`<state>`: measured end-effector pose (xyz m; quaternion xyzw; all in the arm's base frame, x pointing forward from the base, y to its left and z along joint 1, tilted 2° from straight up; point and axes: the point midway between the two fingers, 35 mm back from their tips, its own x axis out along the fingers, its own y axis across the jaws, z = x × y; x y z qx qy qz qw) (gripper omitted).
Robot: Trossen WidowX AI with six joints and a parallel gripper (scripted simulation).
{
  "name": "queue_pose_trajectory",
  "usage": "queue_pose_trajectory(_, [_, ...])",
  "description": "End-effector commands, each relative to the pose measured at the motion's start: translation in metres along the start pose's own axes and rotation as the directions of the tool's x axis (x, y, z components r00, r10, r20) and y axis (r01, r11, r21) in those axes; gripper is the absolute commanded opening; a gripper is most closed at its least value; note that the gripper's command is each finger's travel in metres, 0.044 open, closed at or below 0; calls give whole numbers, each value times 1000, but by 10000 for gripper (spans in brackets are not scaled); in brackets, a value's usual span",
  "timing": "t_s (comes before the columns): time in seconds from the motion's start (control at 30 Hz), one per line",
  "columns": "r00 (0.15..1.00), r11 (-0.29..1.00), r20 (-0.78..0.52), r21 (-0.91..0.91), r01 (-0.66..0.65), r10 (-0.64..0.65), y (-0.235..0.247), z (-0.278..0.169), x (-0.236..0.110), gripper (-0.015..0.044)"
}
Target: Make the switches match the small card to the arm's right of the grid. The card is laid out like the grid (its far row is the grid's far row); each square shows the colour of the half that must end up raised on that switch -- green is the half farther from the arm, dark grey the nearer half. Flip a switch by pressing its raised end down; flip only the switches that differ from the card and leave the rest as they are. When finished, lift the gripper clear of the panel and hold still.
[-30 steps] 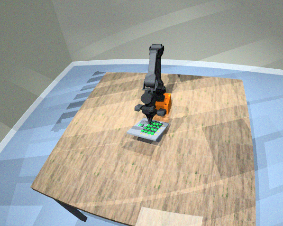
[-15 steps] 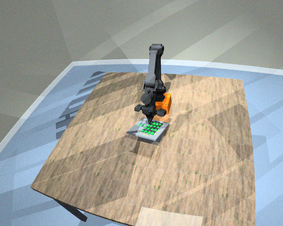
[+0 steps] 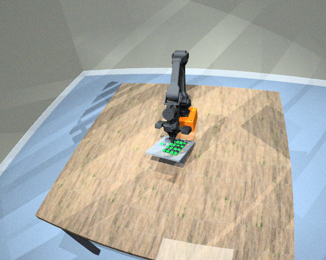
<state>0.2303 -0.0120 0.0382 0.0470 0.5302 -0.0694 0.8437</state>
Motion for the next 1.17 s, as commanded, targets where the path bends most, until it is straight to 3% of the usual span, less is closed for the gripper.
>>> queue_pose_trajectory(0.0, [1000,1000,1,-4,-5,5,1,0,1,0])
queue_pose_trajectory(0.1, [1000,1000,-1,0,0,0,0,1,-2,0])
queue_pose_trajectory(0.3, [1000,1000,-27,-3,-5,5,0,3,-64,0])
queue_pose_trajectory(0.53, [1000,1000,-27,-3,-5,5,2,5,-65,0])
queue_pose_trajectory(0.7, [1000,1000,-25,-2,-8,8,31,32,-71,0])
queue_pose_trajectory(1.13, [1000,1000,-25,-2,-8,8,31,32,-71,0])
